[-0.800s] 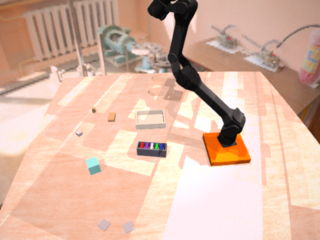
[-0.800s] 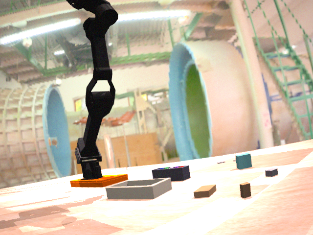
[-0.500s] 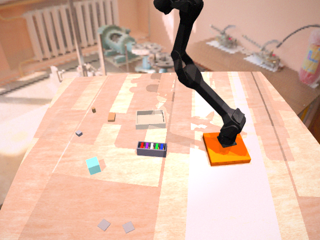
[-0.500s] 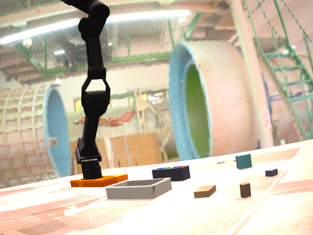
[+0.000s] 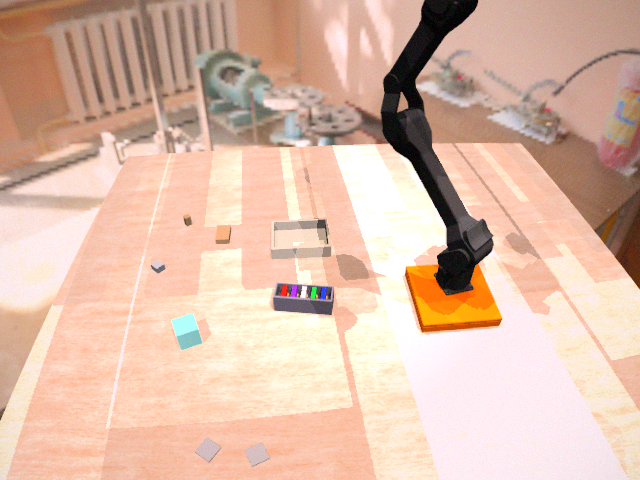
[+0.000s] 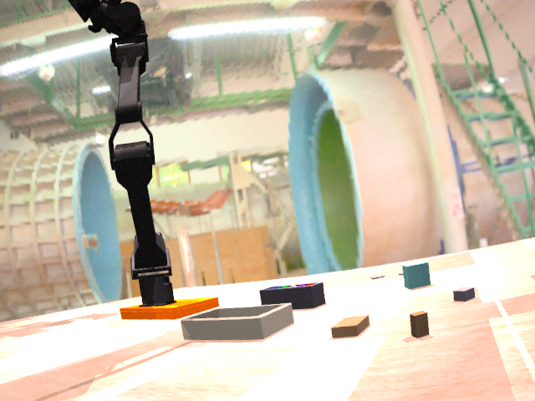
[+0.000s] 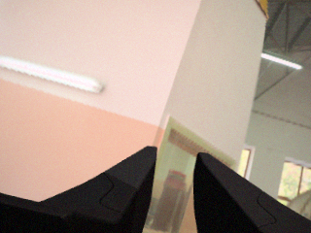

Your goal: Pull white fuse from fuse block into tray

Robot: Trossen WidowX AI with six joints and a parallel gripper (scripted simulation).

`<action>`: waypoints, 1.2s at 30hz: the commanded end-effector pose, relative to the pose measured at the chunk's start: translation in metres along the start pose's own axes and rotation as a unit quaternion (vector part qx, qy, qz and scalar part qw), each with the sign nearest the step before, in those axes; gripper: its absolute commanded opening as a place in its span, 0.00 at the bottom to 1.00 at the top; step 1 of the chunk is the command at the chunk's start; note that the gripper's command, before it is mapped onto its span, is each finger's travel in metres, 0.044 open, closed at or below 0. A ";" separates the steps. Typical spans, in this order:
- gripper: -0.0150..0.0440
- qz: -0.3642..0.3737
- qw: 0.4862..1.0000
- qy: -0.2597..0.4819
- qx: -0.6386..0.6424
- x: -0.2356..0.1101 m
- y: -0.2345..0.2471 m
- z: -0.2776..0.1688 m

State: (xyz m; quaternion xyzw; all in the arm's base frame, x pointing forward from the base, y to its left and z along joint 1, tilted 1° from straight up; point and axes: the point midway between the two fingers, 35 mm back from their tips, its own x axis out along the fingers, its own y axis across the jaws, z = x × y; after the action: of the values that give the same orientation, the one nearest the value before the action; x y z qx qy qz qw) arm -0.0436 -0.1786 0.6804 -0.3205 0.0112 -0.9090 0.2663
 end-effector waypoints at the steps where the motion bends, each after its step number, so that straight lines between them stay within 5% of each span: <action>1: 0.37 -0.082 0.996 -0.024 0.014 0.002 -0.057 0.000; 8: 0.37 -0.232 0.968 -0.069 0.059 -0.022 -0.161 0.002; 15: 0.37 -0.385 0.908 -0.140 0.088 -0.086 -0.254 0.013; 25: 0.37 -0.575 0.775 -0.252 0.077 -0.229 -0.331 0.035; 36: 0.37 -0.710 0.569 -0.408 0.078 -0.408 -0.325 0.052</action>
State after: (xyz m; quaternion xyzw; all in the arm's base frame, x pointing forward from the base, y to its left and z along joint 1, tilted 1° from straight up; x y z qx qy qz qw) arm 0.0518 0.2890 0.5834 -0.5143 -0.3742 -0.6522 -0.4126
